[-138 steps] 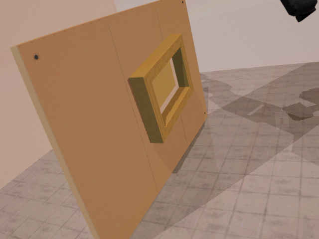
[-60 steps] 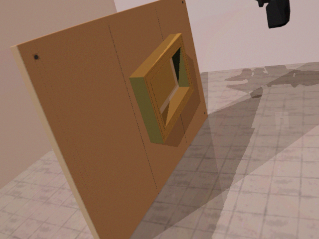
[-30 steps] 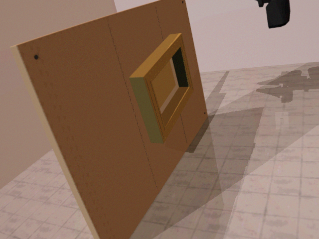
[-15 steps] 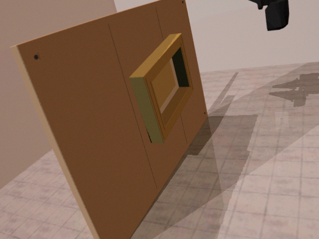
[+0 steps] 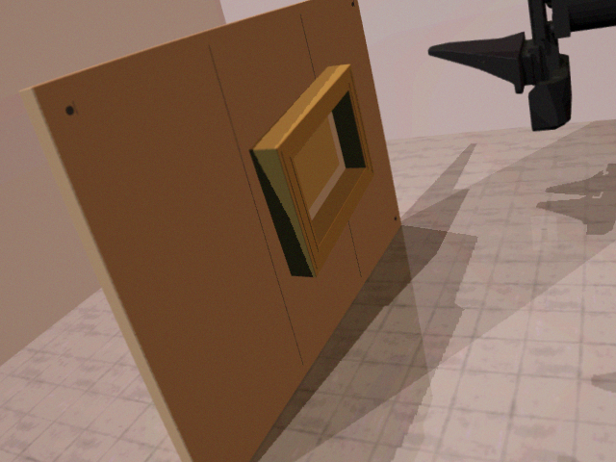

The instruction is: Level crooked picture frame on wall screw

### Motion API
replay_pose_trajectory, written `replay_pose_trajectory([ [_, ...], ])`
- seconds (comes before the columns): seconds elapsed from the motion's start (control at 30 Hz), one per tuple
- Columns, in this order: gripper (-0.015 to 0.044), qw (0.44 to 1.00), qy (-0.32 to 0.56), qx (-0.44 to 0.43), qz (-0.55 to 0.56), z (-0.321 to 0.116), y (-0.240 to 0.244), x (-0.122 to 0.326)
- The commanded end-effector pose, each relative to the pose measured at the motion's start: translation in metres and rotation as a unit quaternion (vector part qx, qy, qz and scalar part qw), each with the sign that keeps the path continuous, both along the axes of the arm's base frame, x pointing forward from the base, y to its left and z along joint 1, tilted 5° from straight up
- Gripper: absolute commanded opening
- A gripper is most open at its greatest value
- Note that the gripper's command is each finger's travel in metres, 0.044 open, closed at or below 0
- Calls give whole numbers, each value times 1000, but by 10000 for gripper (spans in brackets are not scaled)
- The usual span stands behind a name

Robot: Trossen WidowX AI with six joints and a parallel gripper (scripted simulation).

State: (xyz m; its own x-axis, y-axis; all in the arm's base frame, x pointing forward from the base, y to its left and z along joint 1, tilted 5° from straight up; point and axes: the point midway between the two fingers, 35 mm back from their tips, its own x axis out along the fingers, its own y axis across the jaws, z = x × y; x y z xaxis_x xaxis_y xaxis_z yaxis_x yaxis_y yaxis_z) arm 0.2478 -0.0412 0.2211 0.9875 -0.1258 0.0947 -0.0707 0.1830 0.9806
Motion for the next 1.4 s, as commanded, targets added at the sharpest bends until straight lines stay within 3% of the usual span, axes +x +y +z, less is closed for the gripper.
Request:
replay_pose_trajectory([
  [0.0, 260, 1000, 1, 2, 2, -2, 0, 0],
  [0.4, 260, 1000, 1, 2, 2, -2, 0, 2],
  [1.07, 260, 1000, -2, 2, 2, -45, -11, 78],
  [1.37, 260, 1000, -2, 2, 2, -56, -11, 84],
])
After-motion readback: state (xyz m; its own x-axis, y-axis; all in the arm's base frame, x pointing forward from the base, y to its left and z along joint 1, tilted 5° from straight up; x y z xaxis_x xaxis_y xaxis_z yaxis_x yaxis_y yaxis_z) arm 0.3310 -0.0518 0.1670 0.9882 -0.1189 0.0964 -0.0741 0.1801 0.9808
